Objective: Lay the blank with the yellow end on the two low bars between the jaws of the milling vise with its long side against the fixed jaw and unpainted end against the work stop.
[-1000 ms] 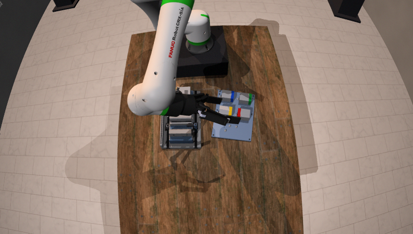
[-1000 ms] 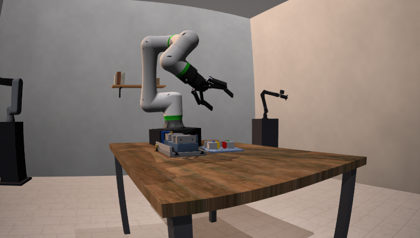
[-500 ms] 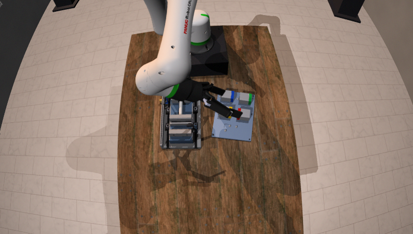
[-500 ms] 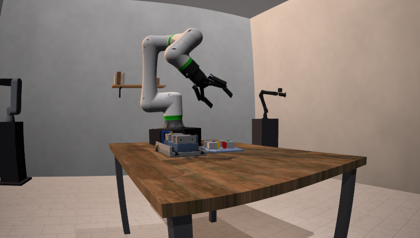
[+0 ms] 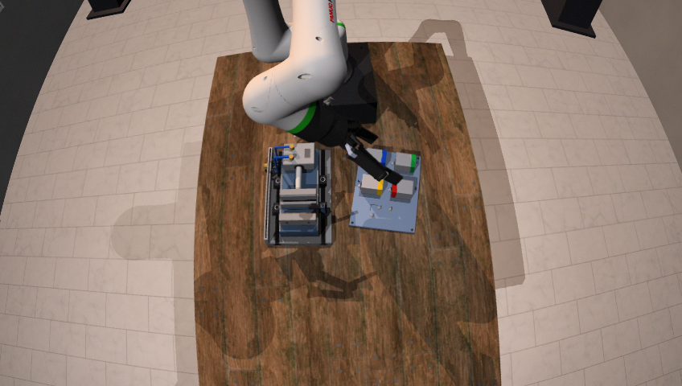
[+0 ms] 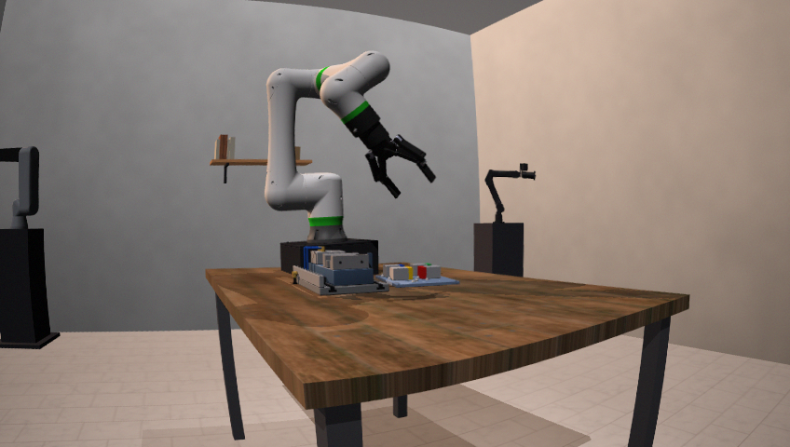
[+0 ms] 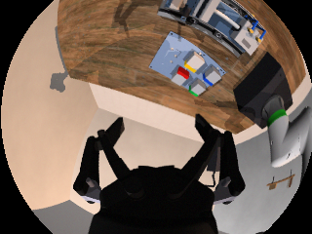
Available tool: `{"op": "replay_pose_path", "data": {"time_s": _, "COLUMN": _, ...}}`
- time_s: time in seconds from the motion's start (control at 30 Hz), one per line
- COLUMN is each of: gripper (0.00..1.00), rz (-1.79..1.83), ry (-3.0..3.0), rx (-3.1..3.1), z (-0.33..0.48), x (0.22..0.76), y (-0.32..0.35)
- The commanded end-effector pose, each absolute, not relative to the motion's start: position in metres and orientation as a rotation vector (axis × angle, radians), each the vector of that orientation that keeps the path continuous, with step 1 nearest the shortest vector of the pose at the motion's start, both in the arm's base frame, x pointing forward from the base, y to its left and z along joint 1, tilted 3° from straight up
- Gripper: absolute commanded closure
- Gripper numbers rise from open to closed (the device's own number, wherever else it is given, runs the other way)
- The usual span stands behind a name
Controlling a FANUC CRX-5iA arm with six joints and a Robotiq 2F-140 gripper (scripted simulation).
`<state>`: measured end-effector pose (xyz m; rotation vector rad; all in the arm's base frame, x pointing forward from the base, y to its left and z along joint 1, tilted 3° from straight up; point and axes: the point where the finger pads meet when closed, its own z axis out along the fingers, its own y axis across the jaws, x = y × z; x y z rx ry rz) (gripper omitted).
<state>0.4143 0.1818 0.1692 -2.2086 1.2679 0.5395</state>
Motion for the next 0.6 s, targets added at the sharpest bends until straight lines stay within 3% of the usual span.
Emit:
{"op": "replay_pose_path", "data": {"time_s": 0.0, "gripper": 0.0, "rz": 0.51, "ry": 1.326, "rx": -2.218, "z": 0.172, "x": 0.407, "y": 0.184}}
{"op": "replay_pose_path", "data": {"time_s": 0.57, "gripper": 0.0, "rz": 0.397, "ry": 1.557, "rx": -2.235, "z": 0.182, "x": 0.376, "y": 0.193}}
